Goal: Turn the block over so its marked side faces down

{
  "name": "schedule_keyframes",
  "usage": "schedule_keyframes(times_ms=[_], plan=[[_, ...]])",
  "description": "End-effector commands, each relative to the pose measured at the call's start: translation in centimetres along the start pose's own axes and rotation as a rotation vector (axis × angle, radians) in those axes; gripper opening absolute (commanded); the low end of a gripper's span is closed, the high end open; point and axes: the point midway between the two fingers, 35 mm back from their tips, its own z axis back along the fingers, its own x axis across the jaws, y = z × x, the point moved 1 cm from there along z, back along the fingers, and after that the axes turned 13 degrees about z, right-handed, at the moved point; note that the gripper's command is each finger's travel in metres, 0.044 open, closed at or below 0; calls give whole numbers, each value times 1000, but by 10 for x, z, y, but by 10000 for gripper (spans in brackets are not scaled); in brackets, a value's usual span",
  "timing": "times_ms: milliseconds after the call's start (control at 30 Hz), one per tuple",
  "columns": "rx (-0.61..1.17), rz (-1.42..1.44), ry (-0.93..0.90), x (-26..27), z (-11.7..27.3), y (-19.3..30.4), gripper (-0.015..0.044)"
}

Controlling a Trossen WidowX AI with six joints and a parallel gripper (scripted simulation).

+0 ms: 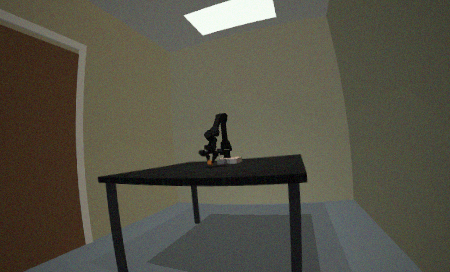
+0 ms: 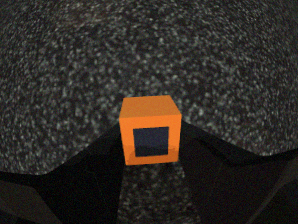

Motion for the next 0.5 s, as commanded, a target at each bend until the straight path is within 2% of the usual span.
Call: schedule_keyframes(times_ms=[0,467], plan=[[-42,-4,15,0,3,3,0],[-196,-2,53,0,-22,5,0]])
